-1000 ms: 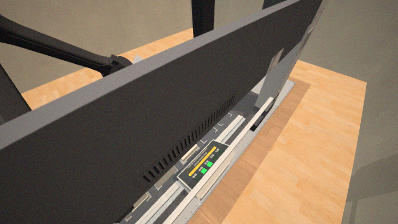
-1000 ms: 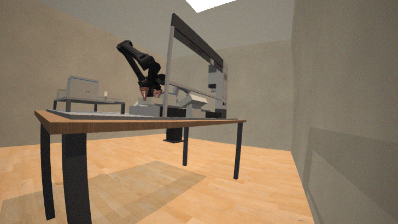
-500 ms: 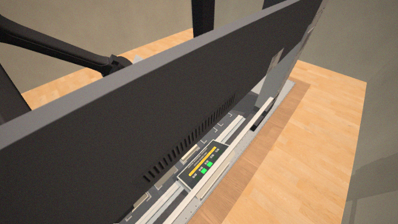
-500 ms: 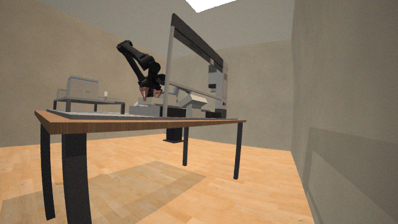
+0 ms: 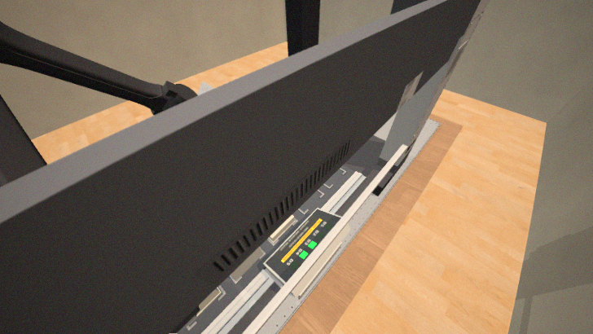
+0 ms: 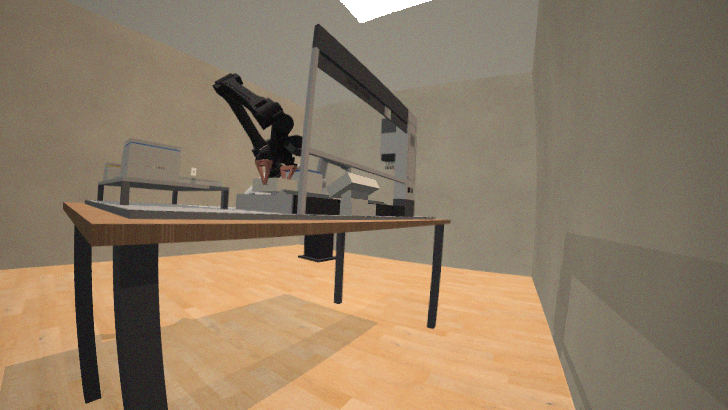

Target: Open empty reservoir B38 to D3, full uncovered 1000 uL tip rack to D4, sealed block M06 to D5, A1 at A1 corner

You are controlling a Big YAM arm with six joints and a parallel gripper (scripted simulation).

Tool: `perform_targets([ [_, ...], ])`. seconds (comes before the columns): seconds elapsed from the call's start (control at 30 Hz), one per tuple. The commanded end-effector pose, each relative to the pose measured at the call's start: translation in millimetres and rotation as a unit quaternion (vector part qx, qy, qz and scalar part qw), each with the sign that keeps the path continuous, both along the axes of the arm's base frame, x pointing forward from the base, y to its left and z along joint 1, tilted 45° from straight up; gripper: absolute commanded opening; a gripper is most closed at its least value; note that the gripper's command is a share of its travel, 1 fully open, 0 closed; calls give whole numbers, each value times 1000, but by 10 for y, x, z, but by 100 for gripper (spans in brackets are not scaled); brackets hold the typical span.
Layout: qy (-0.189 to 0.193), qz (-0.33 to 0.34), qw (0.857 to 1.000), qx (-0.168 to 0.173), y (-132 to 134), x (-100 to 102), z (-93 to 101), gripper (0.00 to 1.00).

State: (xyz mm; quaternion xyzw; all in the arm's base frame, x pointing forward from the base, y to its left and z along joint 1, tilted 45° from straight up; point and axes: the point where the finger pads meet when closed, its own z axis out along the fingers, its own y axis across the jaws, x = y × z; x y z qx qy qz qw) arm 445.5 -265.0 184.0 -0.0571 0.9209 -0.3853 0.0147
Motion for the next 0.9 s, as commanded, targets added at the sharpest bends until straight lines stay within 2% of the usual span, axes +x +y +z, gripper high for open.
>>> perform_targets([
  [0.0,-23,20,999,-8,123,148,195,0],
  [0.47,-5,10,1000,-2,14,62,-5,0],
  [0.63,-10,5,1000,-4,-49,42,39,0],
  [0.87,-7,7,1000,-3,-47,58,-6,0],
])
